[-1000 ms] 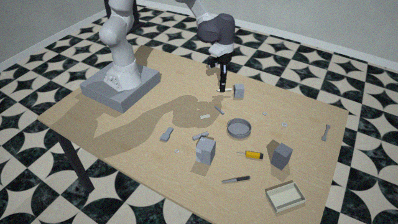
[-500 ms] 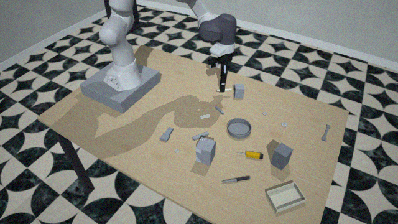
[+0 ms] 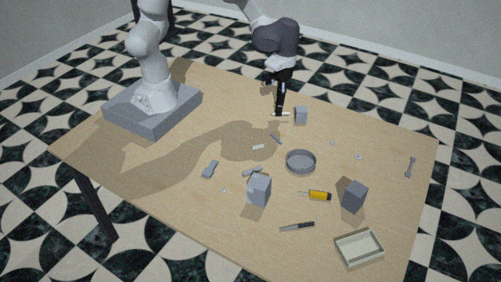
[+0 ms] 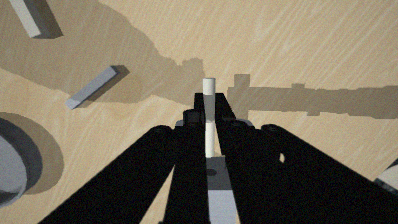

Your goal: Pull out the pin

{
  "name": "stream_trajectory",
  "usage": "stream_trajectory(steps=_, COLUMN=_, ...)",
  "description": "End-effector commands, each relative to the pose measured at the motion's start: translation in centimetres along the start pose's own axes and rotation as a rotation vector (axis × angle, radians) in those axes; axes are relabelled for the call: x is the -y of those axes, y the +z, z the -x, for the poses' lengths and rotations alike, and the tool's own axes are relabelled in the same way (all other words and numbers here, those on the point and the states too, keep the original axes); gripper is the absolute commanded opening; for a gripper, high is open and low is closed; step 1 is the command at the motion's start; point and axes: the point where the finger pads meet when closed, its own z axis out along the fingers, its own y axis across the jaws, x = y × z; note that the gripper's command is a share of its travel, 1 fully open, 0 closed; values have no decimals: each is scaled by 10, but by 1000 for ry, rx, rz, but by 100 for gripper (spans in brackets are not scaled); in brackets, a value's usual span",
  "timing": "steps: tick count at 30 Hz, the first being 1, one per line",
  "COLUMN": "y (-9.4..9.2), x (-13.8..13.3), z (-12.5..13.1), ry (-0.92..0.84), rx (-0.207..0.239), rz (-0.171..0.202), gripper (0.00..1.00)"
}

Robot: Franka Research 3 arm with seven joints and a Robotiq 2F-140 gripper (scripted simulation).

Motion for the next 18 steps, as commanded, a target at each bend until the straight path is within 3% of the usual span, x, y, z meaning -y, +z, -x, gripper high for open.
stream_trajectory(steps=1, y=1, x=-1, z=-2, ry=-3, rx=-7, rz=0, gripper=10)
stream_trajectory(steps=18, y=4, x=-3, z=-9, ry=-2, rx=-28, rz=-1, gripper=10)
